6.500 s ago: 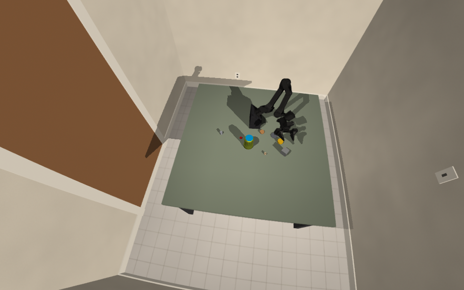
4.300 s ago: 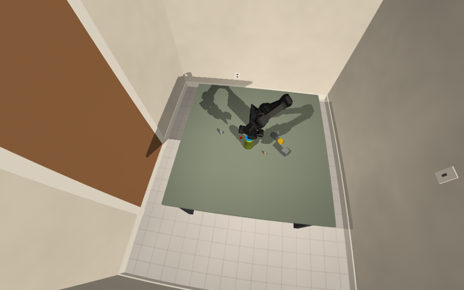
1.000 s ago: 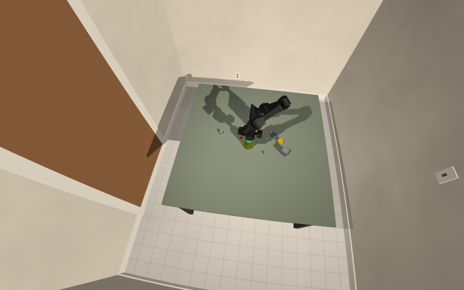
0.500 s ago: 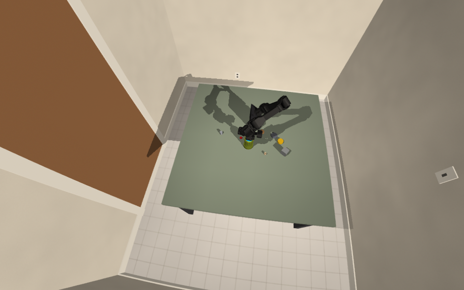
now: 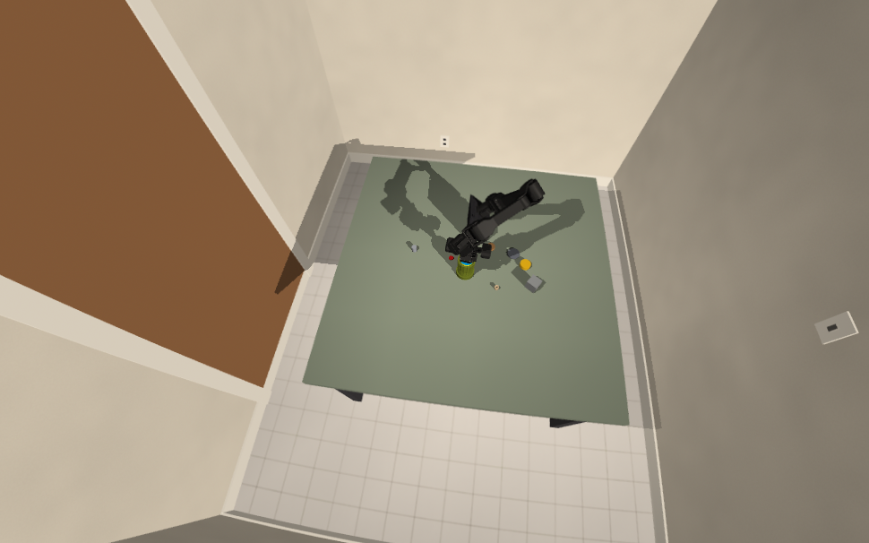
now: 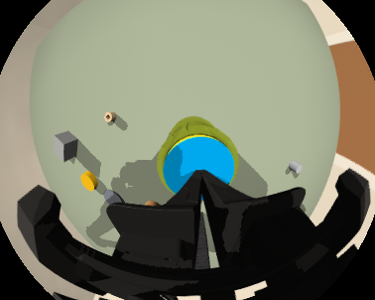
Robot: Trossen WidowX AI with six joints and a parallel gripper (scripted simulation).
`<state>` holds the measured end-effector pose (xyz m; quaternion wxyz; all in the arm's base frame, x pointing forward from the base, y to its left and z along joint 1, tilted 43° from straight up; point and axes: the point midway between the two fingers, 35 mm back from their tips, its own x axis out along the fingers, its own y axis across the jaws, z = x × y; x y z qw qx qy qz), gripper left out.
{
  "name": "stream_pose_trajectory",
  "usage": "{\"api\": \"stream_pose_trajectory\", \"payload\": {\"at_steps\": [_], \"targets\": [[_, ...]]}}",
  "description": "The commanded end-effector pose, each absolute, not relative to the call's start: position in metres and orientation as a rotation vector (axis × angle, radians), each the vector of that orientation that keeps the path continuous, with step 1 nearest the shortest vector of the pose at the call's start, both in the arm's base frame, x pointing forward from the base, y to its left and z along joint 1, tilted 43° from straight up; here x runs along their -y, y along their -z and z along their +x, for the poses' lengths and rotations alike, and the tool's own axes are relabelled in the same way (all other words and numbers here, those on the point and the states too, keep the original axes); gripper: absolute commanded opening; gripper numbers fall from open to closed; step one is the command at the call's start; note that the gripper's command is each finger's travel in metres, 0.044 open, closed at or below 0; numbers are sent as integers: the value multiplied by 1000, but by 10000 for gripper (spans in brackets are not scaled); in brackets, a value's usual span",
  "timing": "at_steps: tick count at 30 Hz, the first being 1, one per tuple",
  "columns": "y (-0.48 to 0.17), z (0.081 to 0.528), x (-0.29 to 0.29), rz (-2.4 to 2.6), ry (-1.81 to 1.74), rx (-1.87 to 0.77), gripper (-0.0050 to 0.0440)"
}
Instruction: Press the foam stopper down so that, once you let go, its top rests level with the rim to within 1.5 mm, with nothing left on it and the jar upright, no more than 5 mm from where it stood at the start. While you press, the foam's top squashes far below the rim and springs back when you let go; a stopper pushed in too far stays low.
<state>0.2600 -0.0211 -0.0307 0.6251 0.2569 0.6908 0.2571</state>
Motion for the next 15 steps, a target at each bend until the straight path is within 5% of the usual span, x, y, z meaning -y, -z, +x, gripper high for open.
{"api": "stream_pose_trajectory", "payload": {"at_steps": [1, 15], "targets": [[31, 258, 18, 594, -592, -1592, 0], [32, 258, 18, 594, -592, -1592, 0]]}}
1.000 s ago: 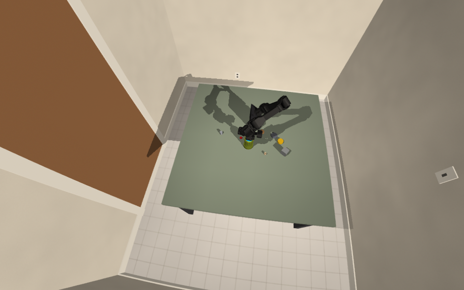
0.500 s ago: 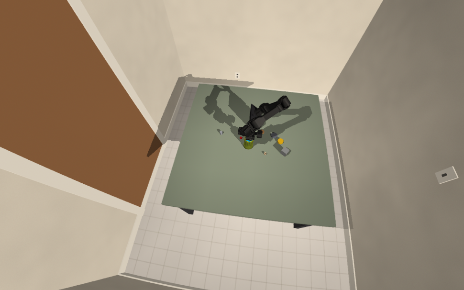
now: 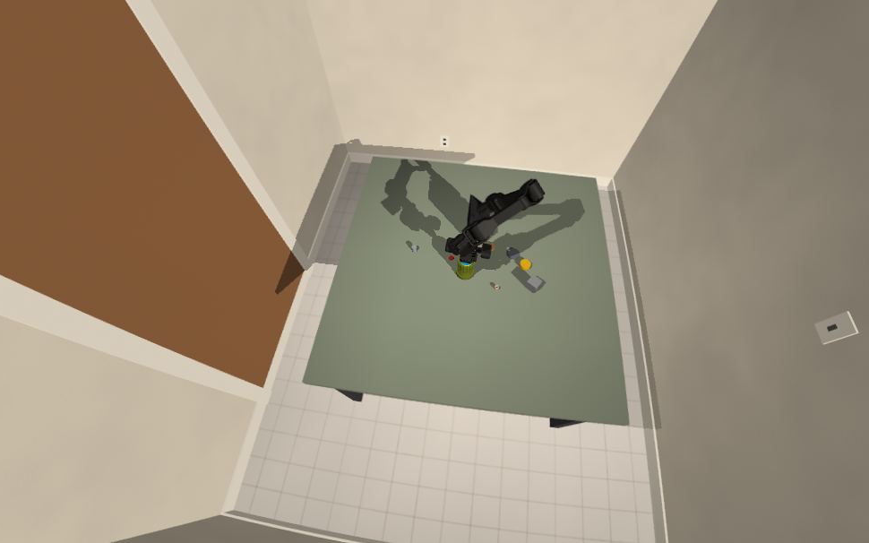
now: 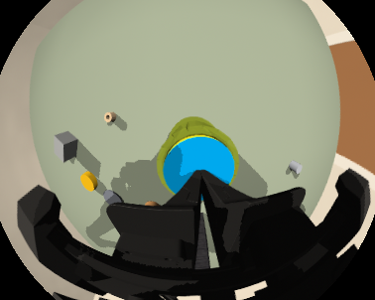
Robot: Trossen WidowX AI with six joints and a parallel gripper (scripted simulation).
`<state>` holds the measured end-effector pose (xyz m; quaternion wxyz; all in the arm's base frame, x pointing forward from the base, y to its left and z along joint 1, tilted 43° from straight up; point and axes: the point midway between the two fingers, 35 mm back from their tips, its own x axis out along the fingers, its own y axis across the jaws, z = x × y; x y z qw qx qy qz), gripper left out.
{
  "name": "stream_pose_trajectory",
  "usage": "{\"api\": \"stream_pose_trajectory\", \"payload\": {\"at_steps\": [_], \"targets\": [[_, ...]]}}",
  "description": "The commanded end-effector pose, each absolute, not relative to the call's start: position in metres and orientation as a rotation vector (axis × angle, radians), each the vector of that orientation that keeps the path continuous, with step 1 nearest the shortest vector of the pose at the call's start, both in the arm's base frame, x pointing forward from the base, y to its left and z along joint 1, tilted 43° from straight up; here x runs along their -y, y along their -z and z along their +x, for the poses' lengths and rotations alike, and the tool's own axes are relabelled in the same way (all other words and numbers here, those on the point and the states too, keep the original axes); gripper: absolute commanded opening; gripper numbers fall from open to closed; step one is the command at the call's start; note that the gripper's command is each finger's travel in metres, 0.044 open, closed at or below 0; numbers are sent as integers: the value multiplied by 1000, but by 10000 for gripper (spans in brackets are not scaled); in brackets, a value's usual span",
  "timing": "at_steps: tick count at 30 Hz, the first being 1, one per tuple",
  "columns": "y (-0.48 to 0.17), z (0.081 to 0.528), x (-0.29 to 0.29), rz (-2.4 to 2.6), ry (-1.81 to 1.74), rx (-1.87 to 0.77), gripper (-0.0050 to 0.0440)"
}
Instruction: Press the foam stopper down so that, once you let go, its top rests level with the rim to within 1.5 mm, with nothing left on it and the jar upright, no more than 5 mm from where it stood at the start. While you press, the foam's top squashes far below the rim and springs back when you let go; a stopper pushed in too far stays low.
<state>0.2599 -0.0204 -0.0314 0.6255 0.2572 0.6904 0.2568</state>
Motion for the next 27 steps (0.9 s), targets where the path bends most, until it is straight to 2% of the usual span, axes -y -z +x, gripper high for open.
{"api": "stream_pose_trajectory", "payload": {"at_steps": [1, 27], "targets": [[32, 258, 17, 594, -592, -1592, 0], [34, 257, 16, 594, -592, -1592, 0]]}}
